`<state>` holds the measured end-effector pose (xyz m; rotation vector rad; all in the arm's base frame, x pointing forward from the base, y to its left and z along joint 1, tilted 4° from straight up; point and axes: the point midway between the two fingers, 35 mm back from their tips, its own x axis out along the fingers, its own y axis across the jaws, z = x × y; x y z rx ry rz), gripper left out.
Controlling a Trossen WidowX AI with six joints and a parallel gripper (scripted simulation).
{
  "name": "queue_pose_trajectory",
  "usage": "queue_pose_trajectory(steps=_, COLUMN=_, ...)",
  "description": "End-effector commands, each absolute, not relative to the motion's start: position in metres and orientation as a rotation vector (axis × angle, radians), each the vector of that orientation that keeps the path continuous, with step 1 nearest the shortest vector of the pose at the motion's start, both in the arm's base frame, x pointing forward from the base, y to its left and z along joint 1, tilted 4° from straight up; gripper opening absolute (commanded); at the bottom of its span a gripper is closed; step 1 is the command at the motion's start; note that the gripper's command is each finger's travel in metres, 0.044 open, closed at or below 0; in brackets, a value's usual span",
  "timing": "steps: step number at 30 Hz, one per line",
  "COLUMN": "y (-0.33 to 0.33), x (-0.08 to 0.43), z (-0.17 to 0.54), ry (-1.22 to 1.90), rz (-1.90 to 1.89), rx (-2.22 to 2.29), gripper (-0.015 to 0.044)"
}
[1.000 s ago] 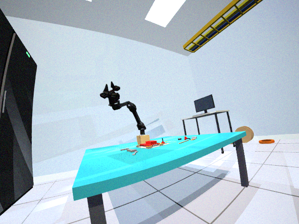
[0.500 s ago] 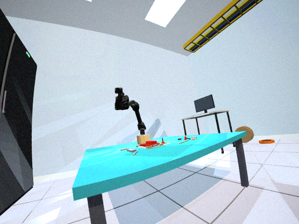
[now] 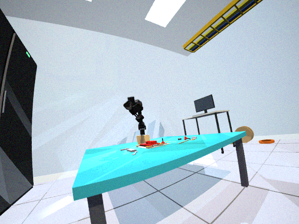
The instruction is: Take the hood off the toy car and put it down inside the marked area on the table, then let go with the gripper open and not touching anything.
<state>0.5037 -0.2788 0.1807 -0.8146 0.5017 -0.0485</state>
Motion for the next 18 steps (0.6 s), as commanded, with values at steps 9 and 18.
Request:
queue_pose_trajectory(steps=9, y=-0.171, x=0.457, z=0.087, ry=0.936, rz=0.105, rx=-0.34, gripper=0.044)
queue_pose_trajectory(steps=18, y=-0.098, x=0.382, z=0.045, ry=1.333, rz=0.115, rx=-0.078, gripper=0.044)
